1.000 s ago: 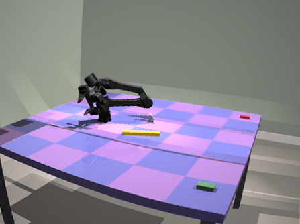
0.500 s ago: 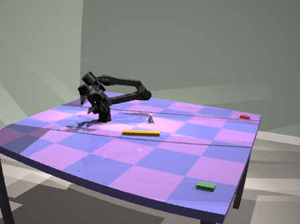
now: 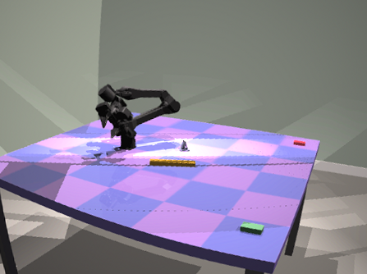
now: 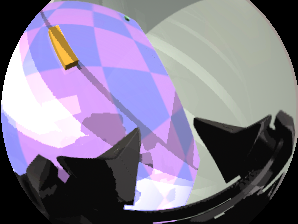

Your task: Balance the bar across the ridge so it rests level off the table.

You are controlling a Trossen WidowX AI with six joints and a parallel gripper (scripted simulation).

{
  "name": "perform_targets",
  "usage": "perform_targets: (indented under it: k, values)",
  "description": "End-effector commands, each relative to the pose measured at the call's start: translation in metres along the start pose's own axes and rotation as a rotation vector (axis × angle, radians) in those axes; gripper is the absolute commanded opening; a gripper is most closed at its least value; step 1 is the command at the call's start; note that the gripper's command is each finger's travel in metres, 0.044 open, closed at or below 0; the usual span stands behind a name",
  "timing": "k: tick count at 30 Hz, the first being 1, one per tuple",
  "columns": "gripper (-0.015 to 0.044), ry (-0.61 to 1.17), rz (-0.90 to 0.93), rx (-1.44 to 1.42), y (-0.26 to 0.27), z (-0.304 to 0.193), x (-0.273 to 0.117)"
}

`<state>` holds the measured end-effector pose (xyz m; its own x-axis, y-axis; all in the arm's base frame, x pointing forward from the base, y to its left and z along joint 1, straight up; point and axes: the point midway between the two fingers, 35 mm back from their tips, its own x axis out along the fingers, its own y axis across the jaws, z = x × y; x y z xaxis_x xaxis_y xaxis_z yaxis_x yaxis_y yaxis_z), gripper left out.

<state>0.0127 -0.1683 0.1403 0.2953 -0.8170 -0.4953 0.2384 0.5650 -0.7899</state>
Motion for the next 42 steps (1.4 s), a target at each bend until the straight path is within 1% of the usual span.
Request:
perform_targets:
  k: [1, 21, 42]
  values:
    - [0.0315, -0.019, 0.044, 0.018, -0.002, 0.006, 0.001]
    - [0.0315, -0.098, 0.283, 0.079, -0.004, 0.035, 0.008]
    - [0.0315, -0.117, 0.537, 0.075, -0.001, 0.068, 0.020]
